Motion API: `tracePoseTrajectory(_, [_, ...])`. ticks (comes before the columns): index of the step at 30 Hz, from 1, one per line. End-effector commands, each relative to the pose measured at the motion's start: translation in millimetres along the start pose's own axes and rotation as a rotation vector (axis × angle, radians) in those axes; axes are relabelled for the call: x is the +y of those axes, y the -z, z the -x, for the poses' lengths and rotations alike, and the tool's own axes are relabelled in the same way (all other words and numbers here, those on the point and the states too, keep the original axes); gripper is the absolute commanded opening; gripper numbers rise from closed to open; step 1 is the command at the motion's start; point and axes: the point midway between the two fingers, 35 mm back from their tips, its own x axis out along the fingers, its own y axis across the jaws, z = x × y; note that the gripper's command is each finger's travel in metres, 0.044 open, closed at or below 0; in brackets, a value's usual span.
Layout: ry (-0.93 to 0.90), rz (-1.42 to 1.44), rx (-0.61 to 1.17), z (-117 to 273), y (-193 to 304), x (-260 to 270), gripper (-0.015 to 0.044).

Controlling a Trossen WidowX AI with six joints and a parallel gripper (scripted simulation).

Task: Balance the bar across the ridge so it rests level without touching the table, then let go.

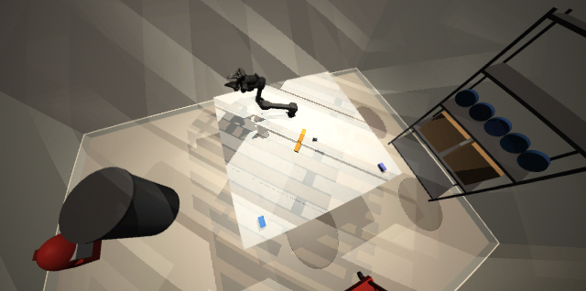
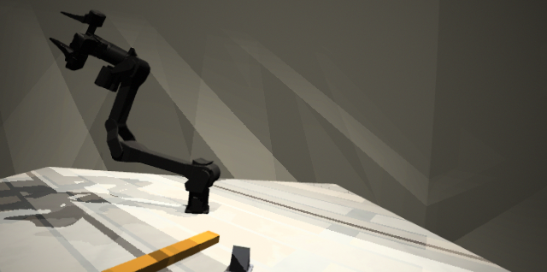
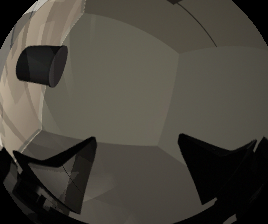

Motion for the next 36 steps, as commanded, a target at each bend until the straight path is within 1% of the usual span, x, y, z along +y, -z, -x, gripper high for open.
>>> tracePoseTrajectory(1, [0.005,0.003,0.003,1,1,-2,0.0374])
tracePoseTrajectory(3, [0.042,0.027,0.026,8,8,-18,0.0321])
tracePoseTrajectory(4, [0.070,0.046,0.043,13,13,-30,0.0315])
tracePoseTrajectory(13, [0.316,0.293,0.206,68,41,-134,0.0315])
tracePoseTrajectory(19, [0.483,0.520,0.332,116,42,-205,0.0315])
tracePoseTrajectory(23, [0.550,0.677,0.415,142,34,-234,0.0315])
tracePoseTrajectory(27, [0.658,0.827,0.495,176,19,-274,0.0315])
tracePoseTrajectory(36, [0.892,1.162,0.644,248,-43,-344,0.0315])
